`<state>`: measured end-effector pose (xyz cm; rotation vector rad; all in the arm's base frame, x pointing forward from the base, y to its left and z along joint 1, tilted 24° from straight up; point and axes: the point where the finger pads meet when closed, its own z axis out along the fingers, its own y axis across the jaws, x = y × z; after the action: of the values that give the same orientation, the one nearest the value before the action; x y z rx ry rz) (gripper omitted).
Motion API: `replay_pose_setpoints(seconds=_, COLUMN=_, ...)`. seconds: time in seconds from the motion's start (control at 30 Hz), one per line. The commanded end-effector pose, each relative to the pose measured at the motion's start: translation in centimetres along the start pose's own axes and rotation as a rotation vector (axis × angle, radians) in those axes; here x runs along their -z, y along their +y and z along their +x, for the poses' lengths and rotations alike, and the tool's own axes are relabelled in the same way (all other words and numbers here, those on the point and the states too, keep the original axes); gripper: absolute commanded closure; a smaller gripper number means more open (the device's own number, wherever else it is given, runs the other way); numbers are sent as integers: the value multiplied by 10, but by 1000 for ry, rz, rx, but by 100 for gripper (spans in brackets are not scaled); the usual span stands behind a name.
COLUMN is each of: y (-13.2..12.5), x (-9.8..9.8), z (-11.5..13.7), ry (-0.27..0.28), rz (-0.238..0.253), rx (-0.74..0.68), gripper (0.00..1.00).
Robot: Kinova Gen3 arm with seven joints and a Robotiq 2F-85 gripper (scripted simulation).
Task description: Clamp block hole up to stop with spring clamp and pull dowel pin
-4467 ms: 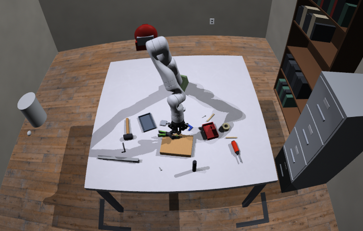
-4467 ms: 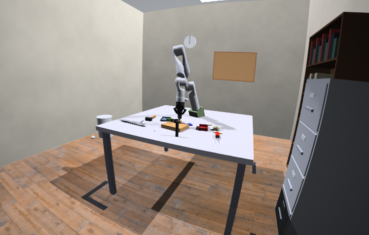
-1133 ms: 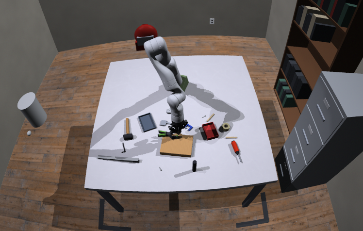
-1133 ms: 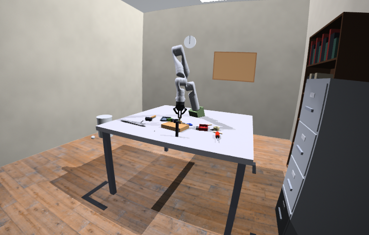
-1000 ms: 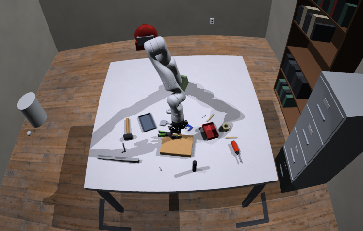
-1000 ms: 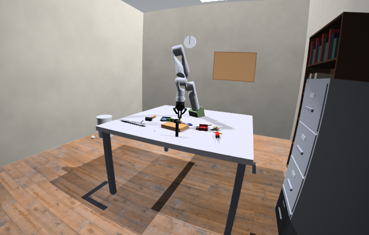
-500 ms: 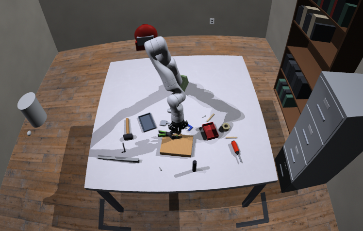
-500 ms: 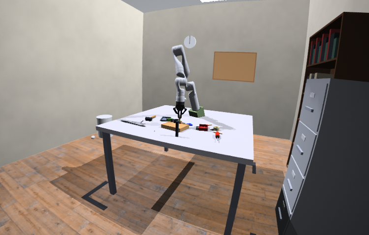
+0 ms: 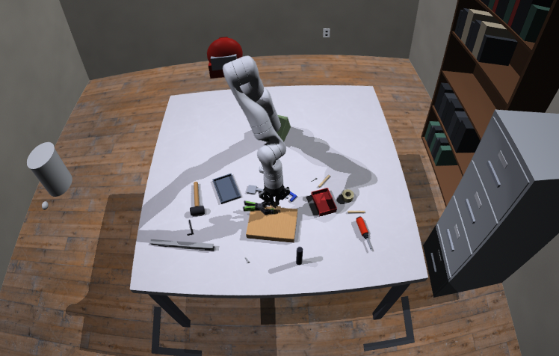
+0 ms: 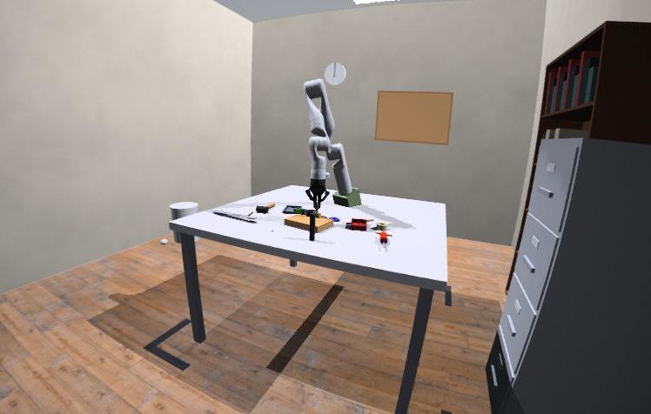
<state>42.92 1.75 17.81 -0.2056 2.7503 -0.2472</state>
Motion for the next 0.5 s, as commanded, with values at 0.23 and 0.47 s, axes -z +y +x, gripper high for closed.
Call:
replay_pose_setpoints(seconds=0.23, y=0, x=1, z=-1, ry=-3, rz=0, rx=-80, gripper=90)
replay_pose_setpoints(seconds=0.47, y=0, x=1, z=-1, ry=-3, rz=0, rx=-120, gripper=90)
